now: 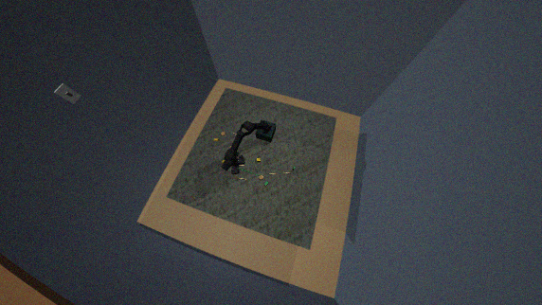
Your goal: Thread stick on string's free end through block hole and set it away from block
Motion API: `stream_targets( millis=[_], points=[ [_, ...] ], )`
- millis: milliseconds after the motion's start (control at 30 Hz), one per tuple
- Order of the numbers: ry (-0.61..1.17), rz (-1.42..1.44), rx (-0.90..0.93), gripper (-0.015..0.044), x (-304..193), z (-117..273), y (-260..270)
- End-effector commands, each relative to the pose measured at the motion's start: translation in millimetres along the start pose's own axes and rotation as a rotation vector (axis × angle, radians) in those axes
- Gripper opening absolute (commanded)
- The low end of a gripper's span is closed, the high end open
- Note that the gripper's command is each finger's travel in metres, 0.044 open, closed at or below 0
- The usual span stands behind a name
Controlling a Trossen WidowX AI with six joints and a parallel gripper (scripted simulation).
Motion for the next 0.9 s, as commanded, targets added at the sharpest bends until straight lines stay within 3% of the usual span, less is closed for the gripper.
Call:
stream_targets(
  millis=[0,867],
  points=[
    [0.0,0.002,0.006,0.0,-4,-1,3],
    [-0.001,0.002,0.008,0.0,10,-22,19]
  ],
)
Point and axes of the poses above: the point midway between the two fingers, 35 mm back from their tips, its own z axis back along the fingers, its own y axis across the jaws, x = y × z, the point moved 3 cm from there along z, back along the fingers, and after that the axes turned 15 degrees about z, right-handed, at the moved point
